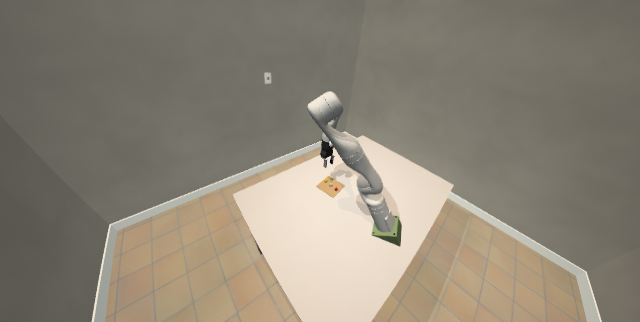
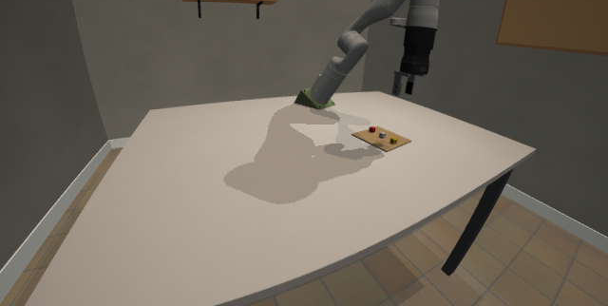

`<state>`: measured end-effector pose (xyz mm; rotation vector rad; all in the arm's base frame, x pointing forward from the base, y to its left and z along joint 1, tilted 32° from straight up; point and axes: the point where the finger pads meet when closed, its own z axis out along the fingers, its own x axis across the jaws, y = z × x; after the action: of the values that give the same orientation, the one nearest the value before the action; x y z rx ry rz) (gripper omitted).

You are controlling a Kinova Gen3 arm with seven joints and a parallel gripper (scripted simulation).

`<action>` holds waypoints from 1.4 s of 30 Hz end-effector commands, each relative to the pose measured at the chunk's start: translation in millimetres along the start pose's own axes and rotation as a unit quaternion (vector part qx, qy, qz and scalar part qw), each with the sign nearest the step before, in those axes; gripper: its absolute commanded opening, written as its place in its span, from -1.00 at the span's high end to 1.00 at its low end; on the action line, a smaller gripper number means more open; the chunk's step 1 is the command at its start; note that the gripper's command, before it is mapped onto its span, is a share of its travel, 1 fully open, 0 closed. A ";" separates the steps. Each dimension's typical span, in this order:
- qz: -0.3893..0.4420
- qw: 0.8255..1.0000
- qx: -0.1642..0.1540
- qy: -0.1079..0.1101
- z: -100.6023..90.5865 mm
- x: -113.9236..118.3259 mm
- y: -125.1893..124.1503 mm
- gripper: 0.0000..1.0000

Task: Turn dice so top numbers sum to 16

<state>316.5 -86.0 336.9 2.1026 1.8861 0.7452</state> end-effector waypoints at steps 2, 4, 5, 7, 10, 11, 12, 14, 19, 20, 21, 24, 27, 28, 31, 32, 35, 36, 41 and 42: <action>-0.002 1.000 -0.005 -0.008 -15.6 -1.7 3.4 -1.00; -0.002 1.000 -0.005 -0.008 -20.7 -1.7 3.4 -1.00; -0.002 1.000 -0.005 -0.008 -22.7 -1.6 3.4 -1.00; -0.002 1.000 -0.005 -0.008 -25.5 -1.6 3.3 -1.00; -0.002 1.000 -0.005 -0.008 -26.4 -1.6 3.3 -1.00; -0.002 1.000 -0.005 -0.008 -27.0 -1.6 3.3 -1.00; -0.002 1.000 -0.005 -0.008 -27.3 -1.6 3.3 -1.00; -0.002 1.000 -0.005 -0.008 -27.4 -1.6 3.3 -1.00; -0.002 1.000 -0.005 -0.008 -27.4 -1.6 3.3 -1.00; -0.002 1.000 -0.005 -0.008 -27.4 -1.6 3.3 -1.00; -0.002 1.000 -0.005 -0.008 -27.4 -1.6 3.3 -1.00; -0.002 1.000 -0.005 -0.008 -27.4 -1.6 3.3 -1.00; -0.002 1.000 -0.005 -0.008 -27.4 -1.6 3.3 -1.00; -0.002 1.000 -0.005 -0.008 -27.4 -1.6 3.3 -1.00; -0.002 1.000 -0.005 -0.008 -27.4 -1.6 3.3 -1.00; -0.002 1.000 -0.005 -0.008 -27.4 -1.6 3.3 -1.00; -0.002 1.000 -0.005 -0.008 -27.4 -1.6 3.3 -1.00; -0.002 1.000 -0.005 -0.008 -27.4 -1.6 3.3 -1.00; -0.002 1.000 -0.005 -0.008 -27.4 -1.6 3.3 -1.00; -0.002 1.000 -0.005 -0.008 -27.4 -1.6 3.3 -1.00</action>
<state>305.5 -92.3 361.1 2.0924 1.8752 0.7330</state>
